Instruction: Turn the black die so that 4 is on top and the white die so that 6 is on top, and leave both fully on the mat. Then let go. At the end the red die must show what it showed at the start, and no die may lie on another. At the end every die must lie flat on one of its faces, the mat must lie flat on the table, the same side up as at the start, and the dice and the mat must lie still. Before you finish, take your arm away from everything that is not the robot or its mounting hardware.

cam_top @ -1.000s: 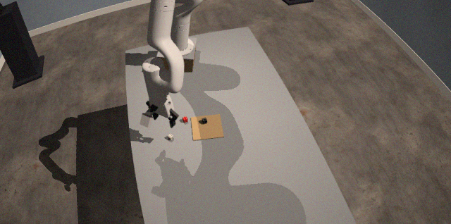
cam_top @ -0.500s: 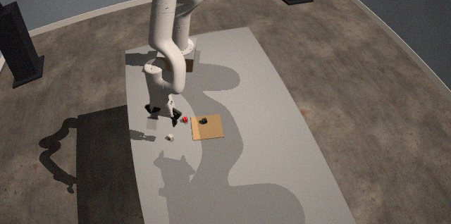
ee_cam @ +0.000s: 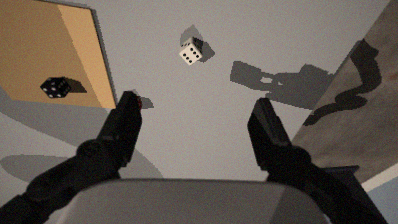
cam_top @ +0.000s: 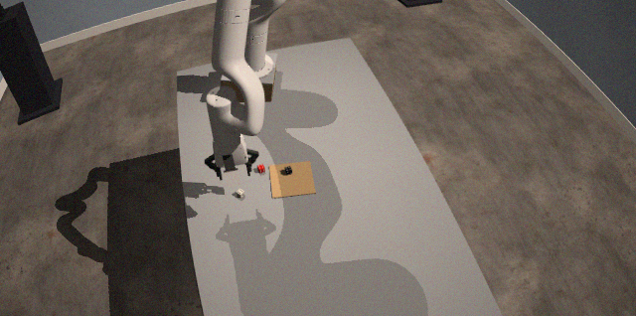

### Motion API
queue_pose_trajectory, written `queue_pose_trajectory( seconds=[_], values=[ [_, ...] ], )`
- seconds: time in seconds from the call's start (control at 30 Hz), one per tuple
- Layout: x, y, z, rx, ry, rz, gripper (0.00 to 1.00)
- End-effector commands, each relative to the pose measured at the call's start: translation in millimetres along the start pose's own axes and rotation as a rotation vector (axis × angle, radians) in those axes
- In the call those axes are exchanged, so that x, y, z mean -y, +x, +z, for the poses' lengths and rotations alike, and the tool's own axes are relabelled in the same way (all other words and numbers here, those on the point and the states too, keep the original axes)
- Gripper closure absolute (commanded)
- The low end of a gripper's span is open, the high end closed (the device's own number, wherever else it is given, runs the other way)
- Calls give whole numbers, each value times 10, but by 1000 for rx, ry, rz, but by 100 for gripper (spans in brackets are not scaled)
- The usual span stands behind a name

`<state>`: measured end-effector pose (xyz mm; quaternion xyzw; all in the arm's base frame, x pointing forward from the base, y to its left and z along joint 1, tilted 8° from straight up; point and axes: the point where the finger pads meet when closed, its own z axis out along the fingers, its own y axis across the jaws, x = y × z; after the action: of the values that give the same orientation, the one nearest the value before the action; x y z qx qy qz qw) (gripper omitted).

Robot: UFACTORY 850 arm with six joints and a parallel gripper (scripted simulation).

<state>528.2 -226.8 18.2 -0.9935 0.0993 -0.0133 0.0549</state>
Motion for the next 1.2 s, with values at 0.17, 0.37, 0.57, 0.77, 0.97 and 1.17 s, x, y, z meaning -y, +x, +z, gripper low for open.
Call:
queue_pose_trajectory(
  seconds=[0.17,0.37,0.57,0.77,0.97,1.17],
  values=[
    [20,-12,87,-21,19,-338,0],
    [31,-24,133,-22,17,-499,0],
    [43,-38,189,-23,15,-691,0],
    [48,-45,213,-24,13,-775,0],
    [49,-45,213,-24,13,-778,64],
    [49,-45,213,-24,13,-778,64]
  ],
)
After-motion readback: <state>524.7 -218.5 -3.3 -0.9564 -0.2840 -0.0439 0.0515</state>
